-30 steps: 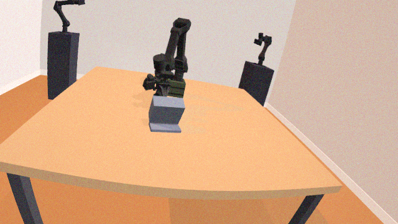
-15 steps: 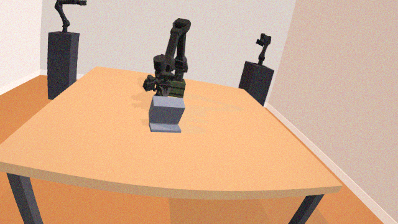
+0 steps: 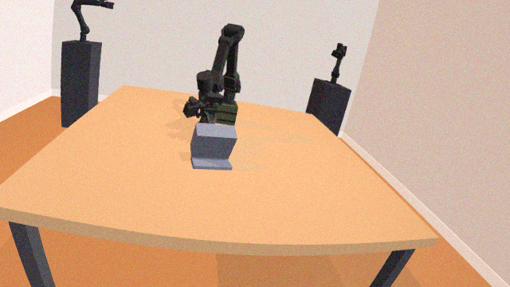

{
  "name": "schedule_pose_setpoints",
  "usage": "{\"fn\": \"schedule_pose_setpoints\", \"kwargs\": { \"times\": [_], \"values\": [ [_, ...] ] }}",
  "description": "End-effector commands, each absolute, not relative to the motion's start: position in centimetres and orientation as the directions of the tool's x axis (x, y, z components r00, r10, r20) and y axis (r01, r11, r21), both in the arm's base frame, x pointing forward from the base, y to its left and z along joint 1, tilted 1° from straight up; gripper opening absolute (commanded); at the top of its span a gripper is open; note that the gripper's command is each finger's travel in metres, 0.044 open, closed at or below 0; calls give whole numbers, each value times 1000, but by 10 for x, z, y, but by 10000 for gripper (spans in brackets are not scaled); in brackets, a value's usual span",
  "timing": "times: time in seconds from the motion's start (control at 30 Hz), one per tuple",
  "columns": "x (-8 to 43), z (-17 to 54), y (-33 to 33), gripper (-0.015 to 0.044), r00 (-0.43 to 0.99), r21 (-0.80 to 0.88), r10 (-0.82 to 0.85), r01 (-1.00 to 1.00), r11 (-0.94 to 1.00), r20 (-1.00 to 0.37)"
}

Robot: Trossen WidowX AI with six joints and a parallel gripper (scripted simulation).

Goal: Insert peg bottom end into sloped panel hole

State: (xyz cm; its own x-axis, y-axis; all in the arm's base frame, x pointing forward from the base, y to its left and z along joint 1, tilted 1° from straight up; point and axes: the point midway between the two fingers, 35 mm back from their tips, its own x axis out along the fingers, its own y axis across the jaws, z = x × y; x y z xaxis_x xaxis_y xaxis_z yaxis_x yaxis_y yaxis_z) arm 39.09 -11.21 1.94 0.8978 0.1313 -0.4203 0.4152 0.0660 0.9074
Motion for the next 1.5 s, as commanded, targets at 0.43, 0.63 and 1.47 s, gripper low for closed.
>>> {"fn": "schedule_pose_setpoints", "kwargs": {
  "times": [0.43,0.63,1.47],
  "values": [
    [391,19,-112,289,898,907,131,416,66,-421],
    [388,21,-113,440,898,907,131,416,66,-421],
    [363,36,-122,440,897,906,127,418,68,-423]
  ]
}}
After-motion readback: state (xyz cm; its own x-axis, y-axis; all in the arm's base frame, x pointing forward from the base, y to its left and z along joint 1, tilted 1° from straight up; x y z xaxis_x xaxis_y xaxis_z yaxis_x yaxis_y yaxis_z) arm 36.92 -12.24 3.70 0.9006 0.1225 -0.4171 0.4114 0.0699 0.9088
